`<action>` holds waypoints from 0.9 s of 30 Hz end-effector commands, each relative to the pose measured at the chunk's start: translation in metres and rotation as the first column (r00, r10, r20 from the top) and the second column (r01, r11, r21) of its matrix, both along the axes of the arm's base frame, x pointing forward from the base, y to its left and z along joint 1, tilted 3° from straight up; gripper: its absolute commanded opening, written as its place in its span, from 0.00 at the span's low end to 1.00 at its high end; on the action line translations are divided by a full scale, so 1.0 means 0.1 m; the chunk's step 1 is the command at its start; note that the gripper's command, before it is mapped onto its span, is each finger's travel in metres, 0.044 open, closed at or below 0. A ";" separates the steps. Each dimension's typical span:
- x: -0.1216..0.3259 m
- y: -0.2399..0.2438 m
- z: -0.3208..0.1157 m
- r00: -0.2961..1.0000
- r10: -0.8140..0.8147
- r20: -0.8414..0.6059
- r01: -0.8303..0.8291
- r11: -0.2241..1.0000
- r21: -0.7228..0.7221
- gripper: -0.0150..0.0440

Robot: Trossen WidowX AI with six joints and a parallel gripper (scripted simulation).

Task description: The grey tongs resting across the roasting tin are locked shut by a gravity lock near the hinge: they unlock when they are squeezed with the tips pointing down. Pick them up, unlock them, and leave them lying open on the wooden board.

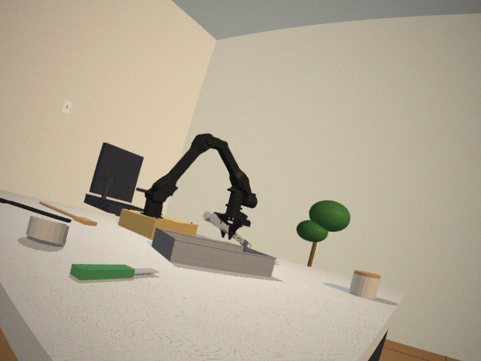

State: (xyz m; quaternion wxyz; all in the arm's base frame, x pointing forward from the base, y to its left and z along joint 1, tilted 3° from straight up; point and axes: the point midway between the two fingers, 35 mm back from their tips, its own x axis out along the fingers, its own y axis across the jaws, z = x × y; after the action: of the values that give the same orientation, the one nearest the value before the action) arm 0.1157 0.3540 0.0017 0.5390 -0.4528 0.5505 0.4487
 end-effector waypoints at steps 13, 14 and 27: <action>-0.23 0.11 0.14 1.000 0.001 -0.002 -0.001 1.000 0.002 1.00; -0.34 0.15 0.20 1.000 0.001 -0.003 -0.001 1.000 0.002 1.00; -1.48 0.28 0.83 1.000 0.005 -0.013 -0.005 1.000 -0.002 1.00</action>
State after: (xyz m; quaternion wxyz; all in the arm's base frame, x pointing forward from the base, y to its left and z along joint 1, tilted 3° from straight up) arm -0.0371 0.3828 0.0832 0.5280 -0.4578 0.5451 0.4631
